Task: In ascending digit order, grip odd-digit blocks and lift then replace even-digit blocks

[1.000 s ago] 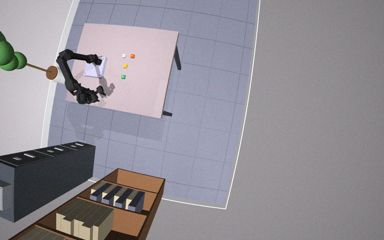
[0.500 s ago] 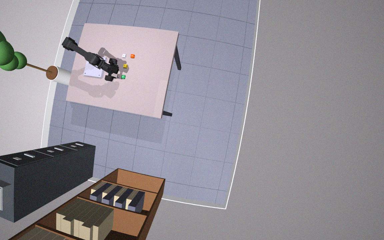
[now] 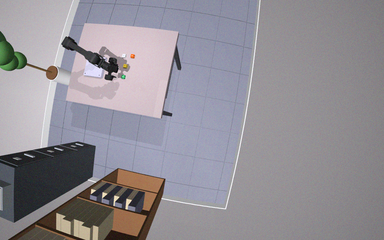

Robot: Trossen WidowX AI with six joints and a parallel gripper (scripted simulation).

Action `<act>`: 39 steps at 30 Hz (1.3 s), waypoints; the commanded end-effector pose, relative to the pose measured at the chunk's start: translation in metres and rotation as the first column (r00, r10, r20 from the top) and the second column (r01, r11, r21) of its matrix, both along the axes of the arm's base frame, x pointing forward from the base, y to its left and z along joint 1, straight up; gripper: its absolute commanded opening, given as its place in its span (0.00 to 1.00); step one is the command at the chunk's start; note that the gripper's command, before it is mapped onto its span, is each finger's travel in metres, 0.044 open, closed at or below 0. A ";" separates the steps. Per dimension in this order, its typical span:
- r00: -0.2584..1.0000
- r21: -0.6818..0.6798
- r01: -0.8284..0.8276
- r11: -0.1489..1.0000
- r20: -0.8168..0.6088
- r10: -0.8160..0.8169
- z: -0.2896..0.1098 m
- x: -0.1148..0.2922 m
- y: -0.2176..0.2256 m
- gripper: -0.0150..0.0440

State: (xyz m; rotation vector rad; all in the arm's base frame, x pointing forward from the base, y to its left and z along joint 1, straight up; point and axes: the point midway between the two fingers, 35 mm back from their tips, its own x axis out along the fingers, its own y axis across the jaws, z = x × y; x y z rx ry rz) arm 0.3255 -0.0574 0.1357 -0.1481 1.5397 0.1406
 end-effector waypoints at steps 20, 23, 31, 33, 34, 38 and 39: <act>1.000 0.004 -0.004 1.000 -0.004 0.004 -0.001 -0.030 0.106 0.93; 1.000 0.004 -0.004 1.000 -0.004 0.004 -0.001 -0.030 0.106 0.93; 1.000 0.004 -0.004 1.000 -0.004 0.004 -0.001 -0.030 0.106 0.93; 1.000 0.004 -0.004 1.000 -0.004 0.004 -0.001 -0.030 0.106 0.93; 1.000 0.005 -0.004 1.000 -0.004 0.004 -0.001 -0.031 0.108 0.93; 1.000 0.009 -0.006 1.000 -0.005 0.006 -0.001 -0.055 0.151 0.93; 1.000 0.010 -0.005 1.000 -0.006 0.005 -0.001 -0.063 0.162 0.93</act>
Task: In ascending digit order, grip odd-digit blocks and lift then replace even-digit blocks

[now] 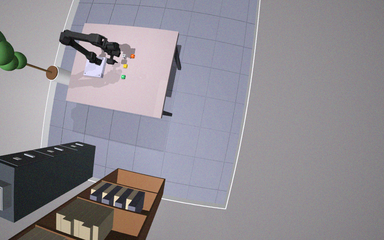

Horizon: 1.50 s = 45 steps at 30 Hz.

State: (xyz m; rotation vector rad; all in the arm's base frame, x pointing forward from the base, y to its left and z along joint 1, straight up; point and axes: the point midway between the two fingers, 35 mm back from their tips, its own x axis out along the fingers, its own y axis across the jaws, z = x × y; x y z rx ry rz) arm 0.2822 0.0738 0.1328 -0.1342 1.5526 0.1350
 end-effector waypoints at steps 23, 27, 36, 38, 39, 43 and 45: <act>1.000 0.009 -0.017 1.000 0.002 0.017 0.001 -0.063 0.076 0.93; 1.000 0.009 -0.017 1.000 0.003 0.017 0.002 -0.057 0.078 0.93; 1.000 0.011 -0.017 1.000 0.009 0.017 0.004 0.024 0.105 0.93; 1.000 0.011 -0.017 1.000 0.009 0.017 0.004 0.025 0.106 0.93; 1.000 0.011 -0.017 1.000 0.009 0.017 0.004 0.025 0.106 0.93; 1.000 0.011 -0.017 1.000 0.009 0.017 0.004 0.025 0.106 0.93; 1.000 0.011 -0.017 1.000 0.009 0.017 0.004 0.025 0.106 0.93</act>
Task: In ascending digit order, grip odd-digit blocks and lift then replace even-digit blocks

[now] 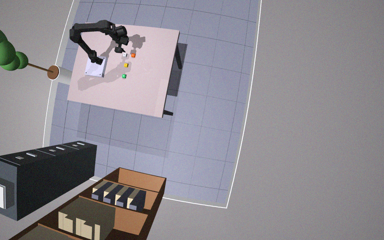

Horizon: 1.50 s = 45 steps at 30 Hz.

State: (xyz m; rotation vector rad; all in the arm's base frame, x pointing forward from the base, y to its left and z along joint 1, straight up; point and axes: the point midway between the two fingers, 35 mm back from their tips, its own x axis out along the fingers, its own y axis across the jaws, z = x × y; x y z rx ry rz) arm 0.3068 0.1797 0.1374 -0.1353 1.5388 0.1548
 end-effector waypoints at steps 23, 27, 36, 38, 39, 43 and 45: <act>1.000 -0.015 0.000 1.000 -0.001 0.000 -0.001 0.030 -0.169 0.93; 1.000 -0.021 -0.002 1.000 -0.002 0.002 -0.001 0.020 -0.228 0.93; 1.000 -0.022 -0.002 1.000 -0.001 0.002 -0.042 0.022 -0.238 0.93; 1.000 -0.022 -0.003 1.000 -0.002 0.002 -0.072 0.021 -0.238 0.93; 1.000 -0.022 -0.003 1.000 -0.002 0.002 -0.080 0.020 -0.238 0.93; 1.000 -0.022 -0.003 1.000 -0.002 0.002 -0.082 0.020 -0.238 0.93; 1.000 -0.022 -0.003 1.000 -0.002 0.002 -0.083 0.020 -0.238 0.93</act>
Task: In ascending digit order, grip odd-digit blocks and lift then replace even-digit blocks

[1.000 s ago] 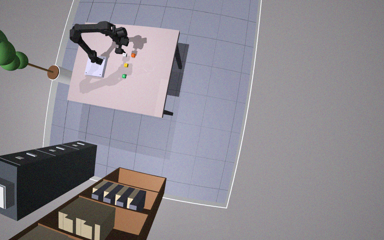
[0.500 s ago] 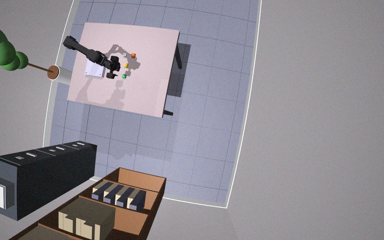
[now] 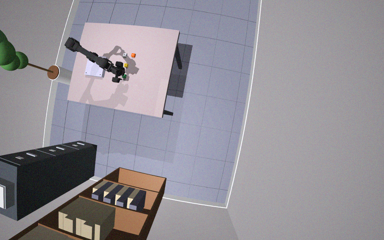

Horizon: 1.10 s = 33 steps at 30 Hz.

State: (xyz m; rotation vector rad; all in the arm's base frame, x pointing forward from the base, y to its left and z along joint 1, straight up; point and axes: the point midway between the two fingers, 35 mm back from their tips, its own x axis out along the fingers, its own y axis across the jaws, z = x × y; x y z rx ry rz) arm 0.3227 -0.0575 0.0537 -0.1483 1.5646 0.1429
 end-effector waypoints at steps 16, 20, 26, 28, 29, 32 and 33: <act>1.000 -0.003 -0.003 1.000 0.022 0.003 -0.023 0.005 -0.001 0.93; 1.000 -0.003 -0.003 1.000 0.022 0.003 -0.029 0.005 -0.001 0.93; 1.000 -0.003 -0.003 1.000 0.022 0.003 -0.035 0.004 -0.001 0.89; 1.000 -0.003 -0.003 1.000 0.022 0.003 -0.035 0.004 -0.001 0.80; 1.000 -0.003 -0.003 1.000 0.022 0.003 -0.035 0.004 -0.001 0.75; 1.000 -0.003 -0.003 1.000 0.022 0.003 -0.035 0.004 -0.001 0.62; 1.000 -0.003 -0.003 1.000 0.022 0.003 -0.035 0.004 -0.001 0.58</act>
